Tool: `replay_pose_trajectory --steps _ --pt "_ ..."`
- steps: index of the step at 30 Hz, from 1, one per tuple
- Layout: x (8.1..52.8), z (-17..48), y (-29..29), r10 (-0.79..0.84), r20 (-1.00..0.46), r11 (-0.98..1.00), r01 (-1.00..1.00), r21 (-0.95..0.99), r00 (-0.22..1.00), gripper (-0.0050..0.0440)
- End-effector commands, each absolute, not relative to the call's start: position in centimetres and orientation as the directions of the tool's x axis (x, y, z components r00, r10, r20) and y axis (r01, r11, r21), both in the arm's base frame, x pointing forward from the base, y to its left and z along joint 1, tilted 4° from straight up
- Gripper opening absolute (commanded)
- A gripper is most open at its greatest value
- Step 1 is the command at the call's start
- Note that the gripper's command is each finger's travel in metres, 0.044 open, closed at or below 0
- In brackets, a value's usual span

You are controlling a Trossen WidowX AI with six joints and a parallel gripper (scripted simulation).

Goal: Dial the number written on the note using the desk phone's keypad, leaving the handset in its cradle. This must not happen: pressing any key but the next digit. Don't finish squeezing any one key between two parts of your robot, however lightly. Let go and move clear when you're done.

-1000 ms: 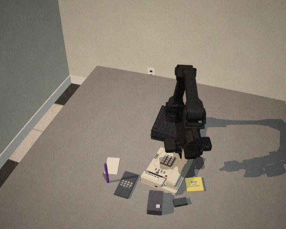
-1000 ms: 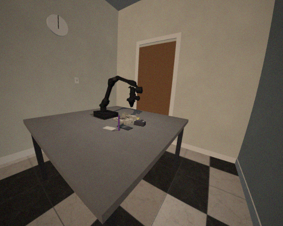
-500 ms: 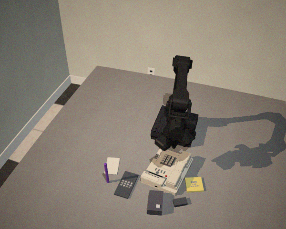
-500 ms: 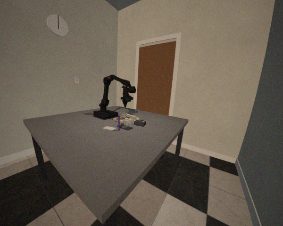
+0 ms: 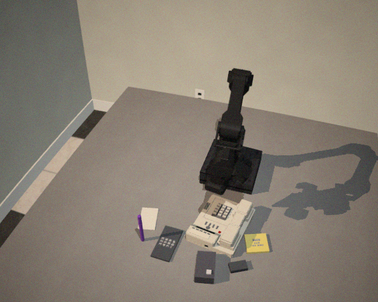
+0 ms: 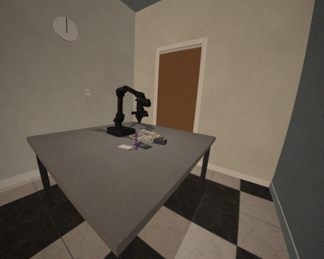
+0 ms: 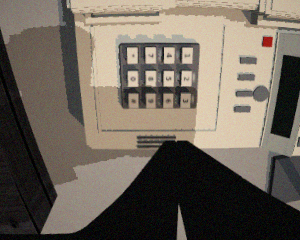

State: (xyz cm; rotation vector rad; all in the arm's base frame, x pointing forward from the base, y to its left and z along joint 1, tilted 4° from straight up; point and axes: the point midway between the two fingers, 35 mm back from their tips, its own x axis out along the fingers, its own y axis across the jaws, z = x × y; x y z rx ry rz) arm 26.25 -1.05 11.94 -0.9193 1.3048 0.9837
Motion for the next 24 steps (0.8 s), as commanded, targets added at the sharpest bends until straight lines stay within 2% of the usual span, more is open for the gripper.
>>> replay_pose_trajectory --steps 1,6,8,10,12,14,24 --pt "26.1 12.0 -1.0 0.062 -0.998 0.324 -0.946 0.004 0.017 -0.0005" --pt "26.3 11.6 -1.0 0.062 -0.998 0.324 -0.946 0.004 0.017 -0.0035" --pt "27.2 8.8 -1.1 0.062 -0.998 0.324 -0.946 0.004 0.017 -0.0050" --pt "27.2 8.8 -1.1 0.062 -0.998 0.324 -0.946 0.004 0.017 -0.0050" --pt "27.8 4.8 -1.1 0.063 -0.998 0.324 -0.946 0.016 0.005 -0.0050" --pt "28.2 3.5 -1.2 0.062 -0.998 0.324 -0.946 0.004 0.017 -0.0050" --pt "28.2 2.5 -1.1 0.062 -0.998 0.324 -0.946 0.004 0.017 -0.0050"
